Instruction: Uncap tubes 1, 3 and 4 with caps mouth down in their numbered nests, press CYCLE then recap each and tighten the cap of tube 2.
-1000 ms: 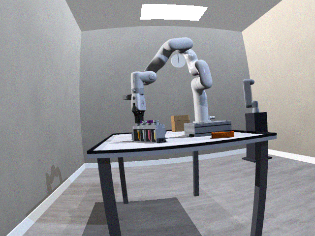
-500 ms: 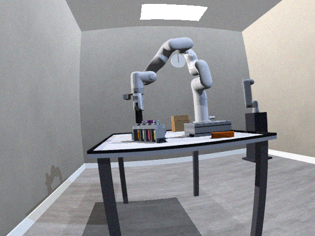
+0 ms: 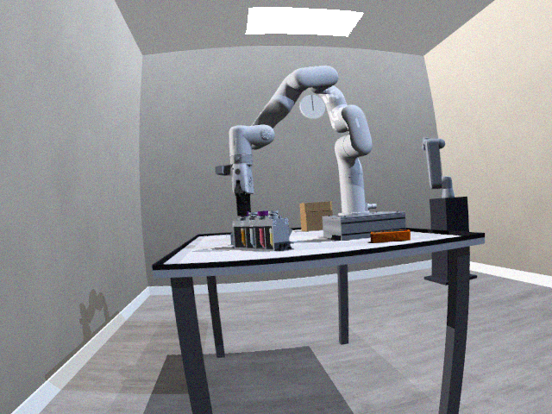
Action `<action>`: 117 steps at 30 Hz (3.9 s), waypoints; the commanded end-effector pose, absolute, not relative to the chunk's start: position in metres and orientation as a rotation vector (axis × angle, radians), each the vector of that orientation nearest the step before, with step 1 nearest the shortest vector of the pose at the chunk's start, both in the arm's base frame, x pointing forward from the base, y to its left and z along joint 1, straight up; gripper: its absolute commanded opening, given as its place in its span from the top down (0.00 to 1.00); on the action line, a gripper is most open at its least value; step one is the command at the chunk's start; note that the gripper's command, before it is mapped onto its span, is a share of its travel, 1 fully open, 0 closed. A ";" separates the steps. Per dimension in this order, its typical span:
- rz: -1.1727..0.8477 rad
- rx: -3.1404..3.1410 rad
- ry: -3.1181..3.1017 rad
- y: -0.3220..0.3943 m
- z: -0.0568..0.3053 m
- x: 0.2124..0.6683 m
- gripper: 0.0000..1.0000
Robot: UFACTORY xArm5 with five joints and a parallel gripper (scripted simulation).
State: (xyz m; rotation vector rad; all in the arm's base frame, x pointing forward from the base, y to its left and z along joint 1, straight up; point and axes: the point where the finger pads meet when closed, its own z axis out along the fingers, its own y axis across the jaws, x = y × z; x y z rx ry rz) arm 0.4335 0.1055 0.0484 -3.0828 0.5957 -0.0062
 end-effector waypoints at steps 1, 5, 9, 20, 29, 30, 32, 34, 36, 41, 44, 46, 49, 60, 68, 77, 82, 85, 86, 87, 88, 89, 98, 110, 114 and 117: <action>-0.007 -2.964 1.017 0.106 0.050 0.435 0.54; -0.006 -2.877 1.242 0.106 0.050 0.435 0.54; -0.005 -2.769 1.466 0.106 0.050 0.435 0.54; -0.002 -2.405 2.007 0.106 0.050 0.435 0.54; 0.000 -2.058 2.361 0.106 0.050 0.435 0.54; 0.000 -2.058 2.361 0.106 0.050 0.435 0.54; 0.002 -1.889 2.499 0.106 0.050 0.435 0.54; 0.002 -1.889 2.499 0.106 0.050 0.435 0.54; 0.002 -1.889 2.499 0.106 0.050 0.435 0.54; 0.002 -1.889 2.499 0.106 0.050 0.435 1.00; 0.002 -1.889 2.499 0.106 0.050 0.435 1.00; 0.002 -1.889 2.499 0.106 0.050 0.435 1.00; 0.002 -1.889 2.499 0.106 0.050 0.435 1.00; 0.000 -2.186 2.243 0.106 0.050 0.435 1.00; -0.002 -2.497 1.892 0.106 0.050 0.435 1.00; -0.005 -2.793 1.419 0.106 0.050 0.435 1.00; -0.006 -2.892 1.206 0.106 0.050 0.435 1.00; -0.007 -2.972 0.991 0.106 0.050 0.435 1.00; -0.008 -2.990 0.938 0.106 0.050 0.435 1.00; -0.008 -3.007 0.882 0.106 0.050 0.435 1.00; -0.008 -3.024 0.824 0.106 0.050 0.435 1.00; -0.008 -3.039 0.764 0.106 0.050 0.435 1.00; -0.009 -3.105 0.431 0.106 0.051 0.435 1.00; -0.009 -3.105 0.431 0.106 0.051 0.435 0.54; -0.009 -3.105 0.431 0.106 0.051 0.435 0.54; -0.009 -3.084 0.560 0.106 0.050 0.435 0.54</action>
